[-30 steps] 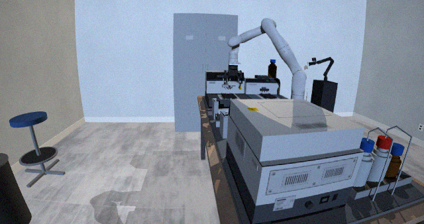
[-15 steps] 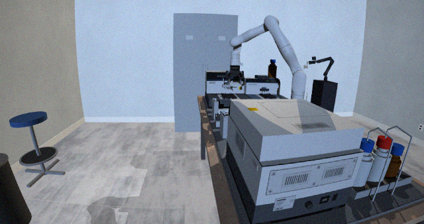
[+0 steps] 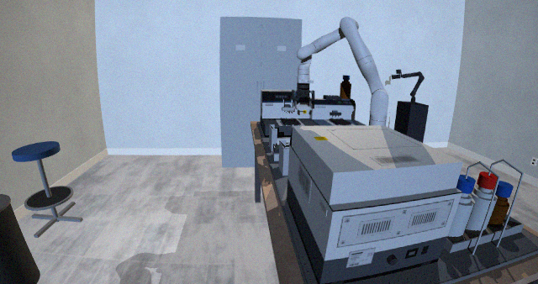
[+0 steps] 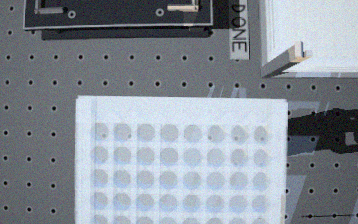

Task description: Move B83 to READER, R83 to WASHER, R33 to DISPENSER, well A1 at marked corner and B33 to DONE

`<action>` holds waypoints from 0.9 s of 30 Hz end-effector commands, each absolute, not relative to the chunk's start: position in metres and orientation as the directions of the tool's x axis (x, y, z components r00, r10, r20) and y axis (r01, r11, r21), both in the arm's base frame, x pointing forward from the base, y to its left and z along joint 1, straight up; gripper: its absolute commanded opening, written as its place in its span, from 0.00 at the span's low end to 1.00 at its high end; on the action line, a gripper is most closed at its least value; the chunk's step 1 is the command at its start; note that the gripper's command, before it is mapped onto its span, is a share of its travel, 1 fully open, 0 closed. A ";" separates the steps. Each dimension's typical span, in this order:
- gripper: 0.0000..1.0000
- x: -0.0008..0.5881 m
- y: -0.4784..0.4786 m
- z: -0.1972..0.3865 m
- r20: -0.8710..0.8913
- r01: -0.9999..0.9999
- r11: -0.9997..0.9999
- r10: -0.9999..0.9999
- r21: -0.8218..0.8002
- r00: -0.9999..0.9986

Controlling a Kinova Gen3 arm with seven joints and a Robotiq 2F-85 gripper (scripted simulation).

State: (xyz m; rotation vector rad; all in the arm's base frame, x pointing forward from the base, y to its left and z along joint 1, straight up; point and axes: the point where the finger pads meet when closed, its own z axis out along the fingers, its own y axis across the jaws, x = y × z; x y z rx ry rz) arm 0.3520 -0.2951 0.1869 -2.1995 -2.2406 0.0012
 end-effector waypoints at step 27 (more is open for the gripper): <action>0.94 0.264 -0.296 0.188 -0.001 1.000 0.020 1.000 0.000 -0.020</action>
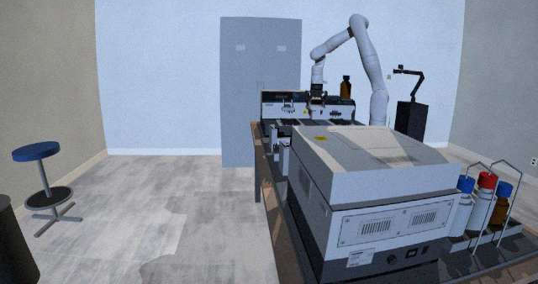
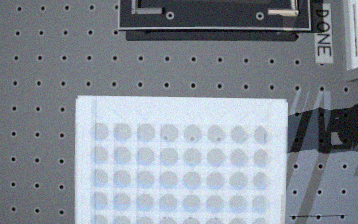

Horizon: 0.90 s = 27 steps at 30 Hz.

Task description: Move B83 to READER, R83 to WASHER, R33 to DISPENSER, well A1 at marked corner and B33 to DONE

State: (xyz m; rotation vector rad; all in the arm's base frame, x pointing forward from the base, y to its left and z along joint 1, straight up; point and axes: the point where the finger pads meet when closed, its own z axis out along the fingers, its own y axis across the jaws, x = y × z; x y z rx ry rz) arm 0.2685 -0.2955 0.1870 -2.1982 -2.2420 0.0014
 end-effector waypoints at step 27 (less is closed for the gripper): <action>0.94 0.184 -0.297 0.188 -0.001 1.000 0.023 1.000 0.000 -0.023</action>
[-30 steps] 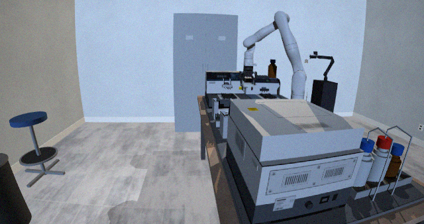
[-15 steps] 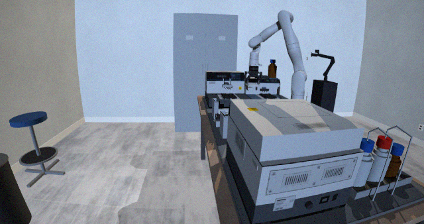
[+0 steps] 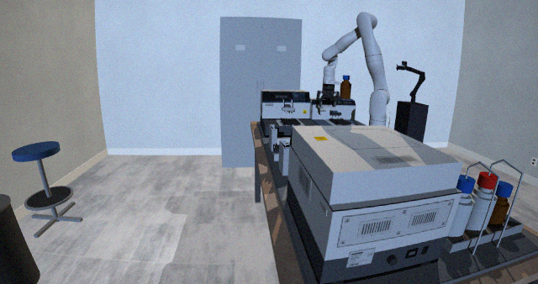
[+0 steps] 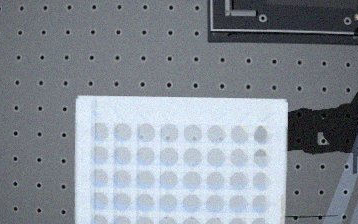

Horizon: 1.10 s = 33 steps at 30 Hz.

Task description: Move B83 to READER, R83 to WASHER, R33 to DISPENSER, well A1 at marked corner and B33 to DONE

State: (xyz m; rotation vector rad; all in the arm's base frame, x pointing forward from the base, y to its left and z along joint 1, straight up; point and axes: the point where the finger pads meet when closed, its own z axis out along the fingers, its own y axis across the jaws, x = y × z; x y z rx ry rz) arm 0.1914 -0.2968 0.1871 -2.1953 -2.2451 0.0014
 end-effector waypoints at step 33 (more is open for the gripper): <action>0.94 0.087 -0.299 0.188 -0.001 1.000 0.025 1.000 -0.001 -0.025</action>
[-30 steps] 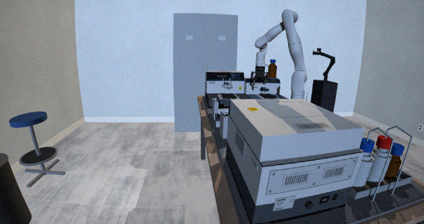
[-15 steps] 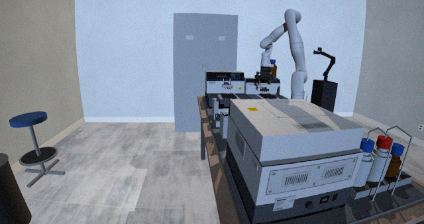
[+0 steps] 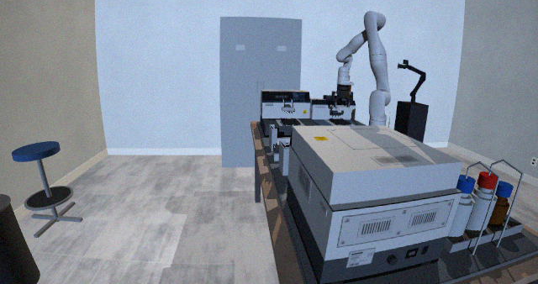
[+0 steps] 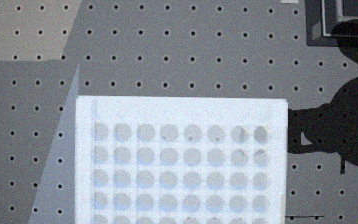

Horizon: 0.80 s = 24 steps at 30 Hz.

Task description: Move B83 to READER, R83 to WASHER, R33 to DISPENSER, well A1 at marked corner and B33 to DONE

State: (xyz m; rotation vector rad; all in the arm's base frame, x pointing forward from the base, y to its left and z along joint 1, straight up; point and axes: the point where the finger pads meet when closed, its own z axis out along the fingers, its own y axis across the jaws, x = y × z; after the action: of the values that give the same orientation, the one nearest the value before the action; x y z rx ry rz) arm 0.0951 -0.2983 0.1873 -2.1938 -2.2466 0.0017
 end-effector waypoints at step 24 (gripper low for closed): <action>0.94 0.031 -0.323 0.188 -0.001 1.000 0.027 1.000 -0.001 -0.027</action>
State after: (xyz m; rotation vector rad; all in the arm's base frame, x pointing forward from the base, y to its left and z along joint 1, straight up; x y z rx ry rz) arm 0.0324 -0.3147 0.1875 -2.1909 -2.2500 0.0023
